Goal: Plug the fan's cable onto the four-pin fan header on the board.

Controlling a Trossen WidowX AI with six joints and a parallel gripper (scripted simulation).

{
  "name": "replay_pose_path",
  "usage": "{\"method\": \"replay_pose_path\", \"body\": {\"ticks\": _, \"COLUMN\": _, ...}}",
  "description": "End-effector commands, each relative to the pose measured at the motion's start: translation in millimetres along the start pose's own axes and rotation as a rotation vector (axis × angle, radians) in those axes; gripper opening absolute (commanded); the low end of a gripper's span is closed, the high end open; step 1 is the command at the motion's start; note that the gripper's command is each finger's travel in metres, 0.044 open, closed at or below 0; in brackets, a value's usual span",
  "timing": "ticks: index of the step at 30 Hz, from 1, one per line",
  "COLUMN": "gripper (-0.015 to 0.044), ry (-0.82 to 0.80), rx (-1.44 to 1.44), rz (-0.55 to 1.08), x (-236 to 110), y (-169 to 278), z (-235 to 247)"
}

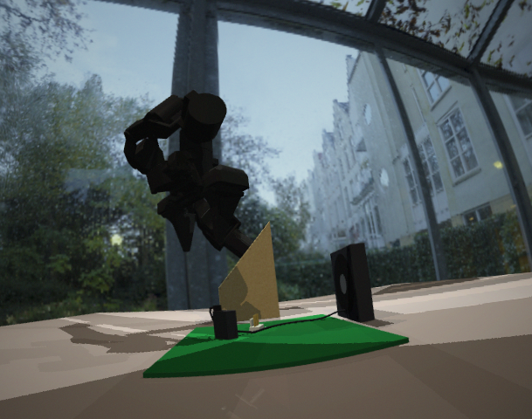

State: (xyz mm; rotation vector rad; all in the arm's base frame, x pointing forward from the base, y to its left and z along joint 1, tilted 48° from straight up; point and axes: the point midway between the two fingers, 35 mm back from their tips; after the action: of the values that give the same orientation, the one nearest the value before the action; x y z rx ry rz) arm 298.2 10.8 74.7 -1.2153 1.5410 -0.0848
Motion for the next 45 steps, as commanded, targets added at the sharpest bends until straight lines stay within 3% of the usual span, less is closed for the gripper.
{"method": "replay_pose_path", "body": {"ticks": 1, "gripper": 0.0440, "ry": -0.008, "rx": 0.781, "rz": -0.006, "x": -13.9, "y": 1.3, "z": 28.9}}
{"method": "replay_pose_path", "body": {"ticks": 18, "gripper": 0.0440, "ry": -0.020, "rx": 1.574, "rz": -0.013, "x": -24.1, "y": 7.6, "z": 50.6}}
{"method": "replay_pose_path", "body": {"ticks": 38, "gripper": 0.0440, "ry": -0.020, "rx": 1.586, "rz": -0.013, "x": -24.2, "y": 7.6, "z": 50.8}}
{"method": "replay_pose_path", "body": {"ticks": 41, "gripper": 0.0440, "ry": -0.020, "rx": 1.586, "rz": -0.010, "x": -8.2, "y": 7.0, "z": 53.3}}
{"method": "replay_pose_path", "body": {"ticks": 45, "gripper": 0.0440, "ry": -0.021, "rx": 1.585, "rz": -0.009, "x": 42.9, "y": 5.3, "z": 54.9}}
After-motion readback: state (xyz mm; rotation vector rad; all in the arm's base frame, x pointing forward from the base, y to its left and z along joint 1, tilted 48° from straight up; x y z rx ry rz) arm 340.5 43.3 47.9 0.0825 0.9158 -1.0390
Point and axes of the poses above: the point midway between the two fingers, 35 mm back from their tips, its own x axis out along the fingers, its own z axis across the jaws, y = z × x, and after that the axes turned 9 degrees about x, right-handed
